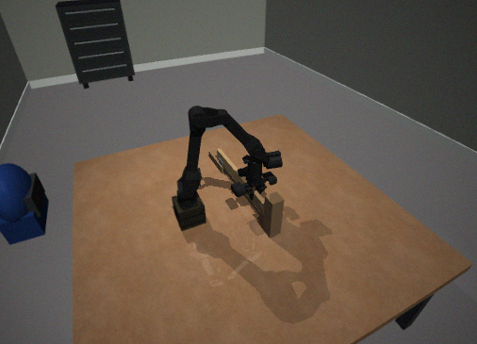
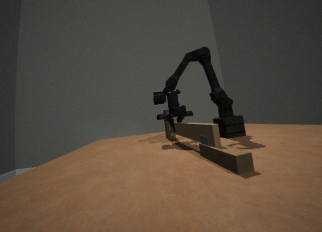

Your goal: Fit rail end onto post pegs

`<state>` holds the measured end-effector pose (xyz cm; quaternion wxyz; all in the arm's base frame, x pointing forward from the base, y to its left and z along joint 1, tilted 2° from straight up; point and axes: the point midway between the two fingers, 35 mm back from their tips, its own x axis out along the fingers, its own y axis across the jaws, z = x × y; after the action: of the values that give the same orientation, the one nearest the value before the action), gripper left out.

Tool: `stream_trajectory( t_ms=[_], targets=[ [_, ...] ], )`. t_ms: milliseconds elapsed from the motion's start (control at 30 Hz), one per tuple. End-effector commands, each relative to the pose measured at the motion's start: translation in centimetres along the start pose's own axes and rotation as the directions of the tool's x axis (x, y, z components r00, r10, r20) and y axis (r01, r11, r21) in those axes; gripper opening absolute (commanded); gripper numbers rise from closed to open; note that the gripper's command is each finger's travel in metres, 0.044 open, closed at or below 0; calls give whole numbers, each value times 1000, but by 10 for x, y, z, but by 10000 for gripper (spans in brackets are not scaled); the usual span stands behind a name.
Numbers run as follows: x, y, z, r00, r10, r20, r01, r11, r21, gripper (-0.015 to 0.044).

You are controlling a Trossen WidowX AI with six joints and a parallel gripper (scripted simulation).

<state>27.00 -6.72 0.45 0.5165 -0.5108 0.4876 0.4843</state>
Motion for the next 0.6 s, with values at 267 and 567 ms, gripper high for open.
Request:
stream_trajectory(
  t_ms=[267, 567],
  targets=[
    [-1, 0, 0, 1000, -4, 0, 4, 1000, 0, 0],
    [1, 0, 0, 1000, -4, 0, 4, 1000, 0, 0]
  ],
)
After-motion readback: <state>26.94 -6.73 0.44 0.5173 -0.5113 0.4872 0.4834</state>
